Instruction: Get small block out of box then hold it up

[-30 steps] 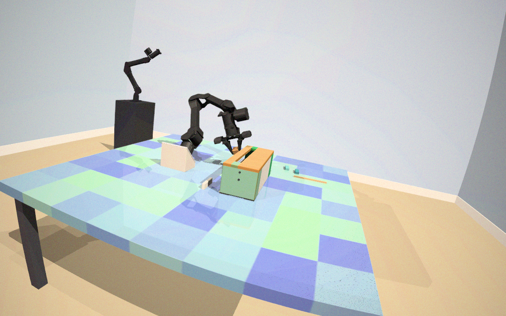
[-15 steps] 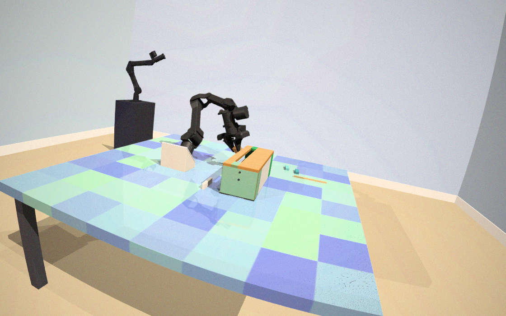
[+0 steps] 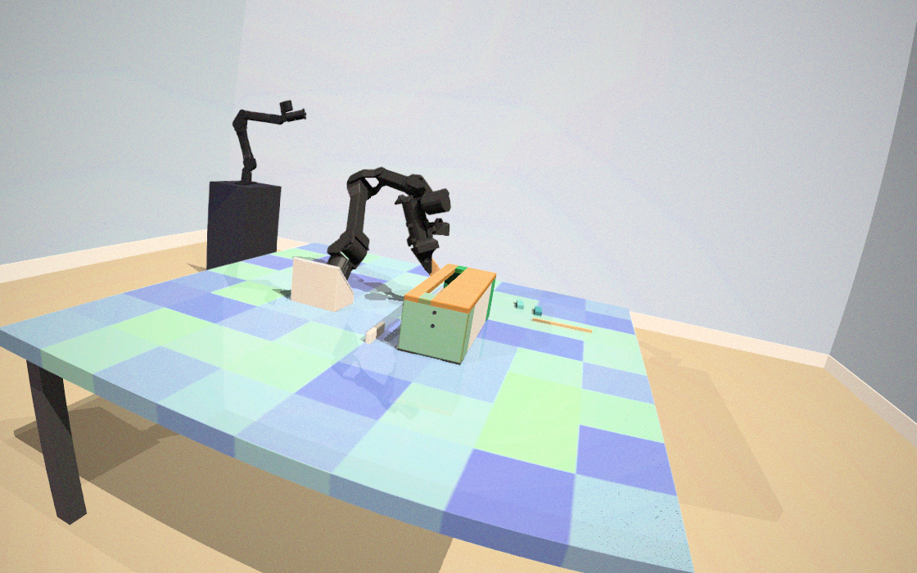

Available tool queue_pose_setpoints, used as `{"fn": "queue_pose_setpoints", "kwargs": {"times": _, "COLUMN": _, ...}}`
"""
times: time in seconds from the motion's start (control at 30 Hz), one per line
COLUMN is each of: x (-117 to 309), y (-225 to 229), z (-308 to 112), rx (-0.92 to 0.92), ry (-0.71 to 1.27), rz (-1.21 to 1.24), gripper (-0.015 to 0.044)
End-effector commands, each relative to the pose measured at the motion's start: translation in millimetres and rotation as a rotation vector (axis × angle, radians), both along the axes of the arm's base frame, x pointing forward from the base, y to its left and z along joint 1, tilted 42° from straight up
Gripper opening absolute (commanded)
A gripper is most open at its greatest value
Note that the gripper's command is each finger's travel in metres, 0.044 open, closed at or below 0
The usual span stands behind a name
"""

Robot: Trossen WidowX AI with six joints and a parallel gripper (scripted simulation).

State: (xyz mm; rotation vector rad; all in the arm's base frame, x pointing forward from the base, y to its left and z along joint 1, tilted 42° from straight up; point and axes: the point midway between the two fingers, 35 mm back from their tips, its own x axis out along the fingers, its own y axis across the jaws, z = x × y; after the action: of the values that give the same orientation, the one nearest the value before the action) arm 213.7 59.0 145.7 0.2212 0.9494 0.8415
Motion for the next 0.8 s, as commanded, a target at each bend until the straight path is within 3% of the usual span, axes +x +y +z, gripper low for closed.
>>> {"fn": "queue_pose_setpoints", "kwargs": {"times": 0.0, "x": 1.3, "y": -2.2, "z": 4.0, "rx": 0.058, "ry": 0.104, "rz": -0.096, "gripper": 0.0}}
{"fn": "queue_pose_setpoints", "kwargs": {"times": 0.77, "x": 1.4, "y": -12.4, "z": 16.8, "rx": 0.379, "ry": 0.783, "rz": -0.651, "gripper": 0.0}}
